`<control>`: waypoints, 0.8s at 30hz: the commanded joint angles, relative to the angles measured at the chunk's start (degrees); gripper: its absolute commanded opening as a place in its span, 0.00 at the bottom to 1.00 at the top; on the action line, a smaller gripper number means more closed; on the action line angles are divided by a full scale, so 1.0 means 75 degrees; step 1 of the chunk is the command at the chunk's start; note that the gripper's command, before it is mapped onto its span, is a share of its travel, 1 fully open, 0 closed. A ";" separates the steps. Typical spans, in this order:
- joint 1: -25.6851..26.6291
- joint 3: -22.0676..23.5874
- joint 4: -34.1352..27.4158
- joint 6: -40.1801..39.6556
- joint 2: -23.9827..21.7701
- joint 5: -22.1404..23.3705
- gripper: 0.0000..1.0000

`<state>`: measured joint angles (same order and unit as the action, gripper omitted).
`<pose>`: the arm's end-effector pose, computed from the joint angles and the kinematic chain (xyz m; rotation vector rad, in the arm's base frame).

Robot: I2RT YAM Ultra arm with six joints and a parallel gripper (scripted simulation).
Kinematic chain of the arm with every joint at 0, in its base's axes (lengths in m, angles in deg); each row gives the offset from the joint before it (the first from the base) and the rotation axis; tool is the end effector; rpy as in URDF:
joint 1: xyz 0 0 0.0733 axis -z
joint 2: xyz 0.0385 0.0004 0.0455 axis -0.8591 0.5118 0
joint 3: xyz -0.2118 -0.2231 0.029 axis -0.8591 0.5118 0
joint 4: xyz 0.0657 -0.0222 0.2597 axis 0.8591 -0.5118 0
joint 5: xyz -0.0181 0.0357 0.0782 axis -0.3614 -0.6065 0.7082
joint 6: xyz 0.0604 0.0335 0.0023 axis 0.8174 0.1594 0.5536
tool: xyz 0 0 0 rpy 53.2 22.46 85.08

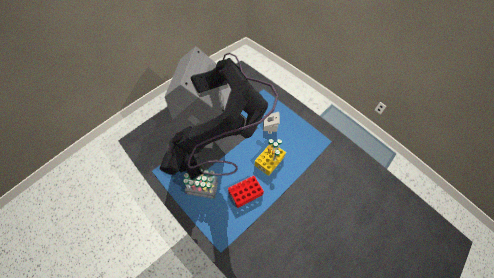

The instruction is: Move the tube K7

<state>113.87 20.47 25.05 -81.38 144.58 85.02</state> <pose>0.2216 -0.2405 -0.0939 0.1370 2.4448 0.7285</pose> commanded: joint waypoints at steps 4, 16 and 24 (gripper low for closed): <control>0.0064 0.0121 0.0249 0.0152 -0.0060 0.0112 0.30; -0.0038 0.0229 0.0455 0.0289 0.0202 0.0115 0.30; -0.0117 0.0257 0.0575 0.0355 0.0219 0.0118 0.30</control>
<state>112.82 20.95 28.13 -79.63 145.56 85.10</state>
